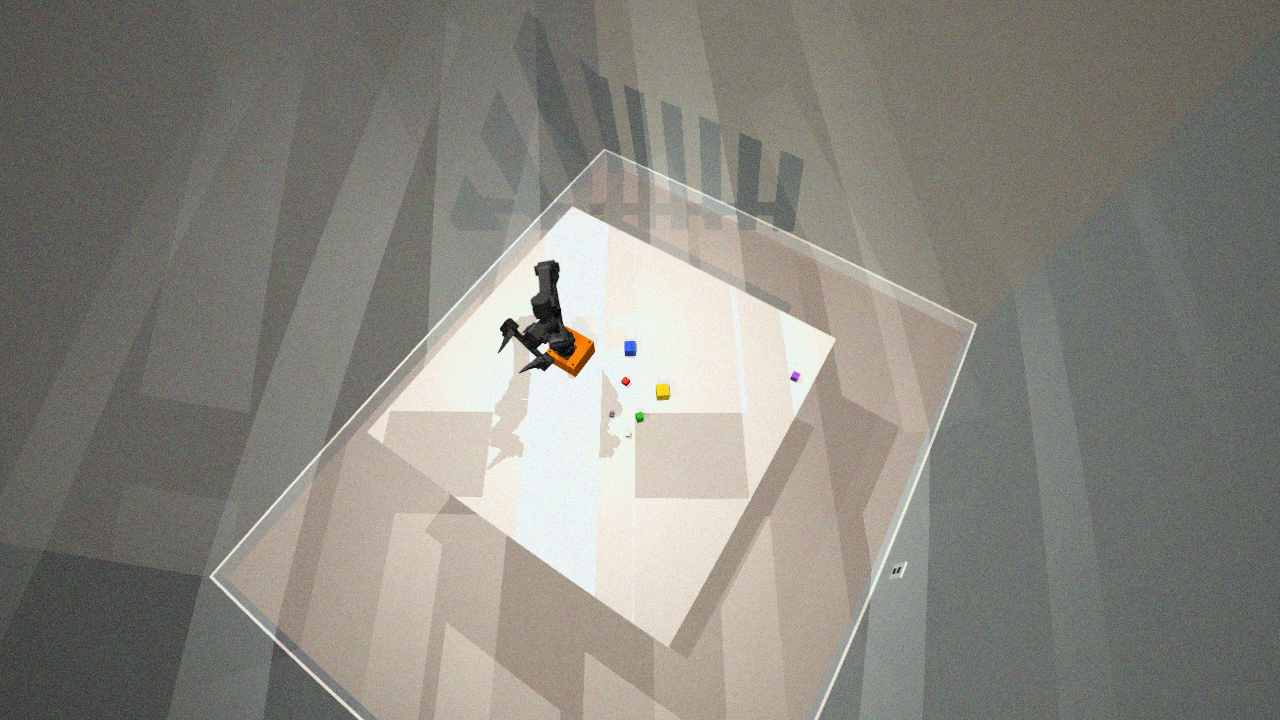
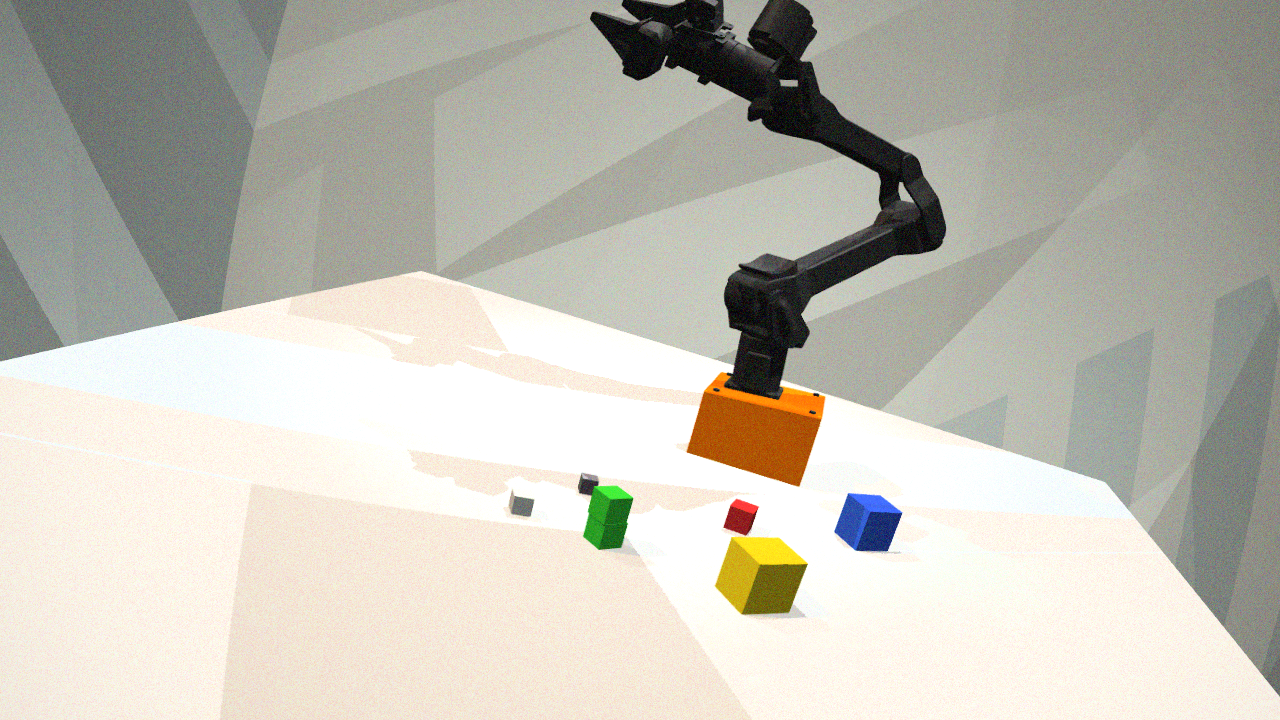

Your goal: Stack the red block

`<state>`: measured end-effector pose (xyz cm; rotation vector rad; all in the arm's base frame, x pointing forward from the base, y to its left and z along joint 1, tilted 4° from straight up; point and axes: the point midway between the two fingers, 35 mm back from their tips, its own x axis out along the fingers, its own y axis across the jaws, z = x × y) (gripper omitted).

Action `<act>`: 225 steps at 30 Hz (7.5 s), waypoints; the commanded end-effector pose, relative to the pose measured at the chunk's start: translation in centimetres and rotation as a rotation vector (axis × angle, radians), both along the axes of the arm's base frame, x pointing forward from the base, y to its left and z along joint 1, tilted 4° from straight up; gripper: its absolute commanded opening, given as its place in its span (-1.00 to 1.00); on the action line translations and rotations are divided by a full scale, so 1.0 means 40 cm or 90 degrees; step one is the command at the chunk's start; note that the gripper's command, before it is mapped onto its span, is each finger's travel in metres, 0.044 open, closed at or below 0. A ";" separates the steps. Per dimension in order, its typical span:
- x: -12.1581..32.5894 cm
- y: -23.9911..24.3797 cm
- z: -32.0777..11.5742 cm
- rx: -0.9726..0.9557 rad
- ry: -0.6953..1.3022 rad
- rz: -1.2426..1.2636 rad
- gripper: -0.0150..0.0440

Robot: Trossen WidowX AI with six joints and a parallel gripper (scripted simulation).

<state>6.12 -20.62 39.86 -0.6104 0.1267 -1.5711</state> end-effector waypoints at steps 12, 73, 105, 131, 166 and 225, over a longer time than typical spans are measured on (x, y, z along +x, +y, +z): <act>0.241 -0.038 -0.145 0.159 0.054 0.208 1.00; 0.469 0.612 -1.015 1.038 0.608 0.389 1.00; 0.468 0.606 -1.090 1.038 0.608 0.388 1.00; 0.470 0.608 -1.068 1.038 0.608 0.388 -0.49; 0.532 0.599 -0.780 1.038 0.607 0.390 -0.49; 0.786 0.368 -0.949 1.031 0.604 0.390 -0.49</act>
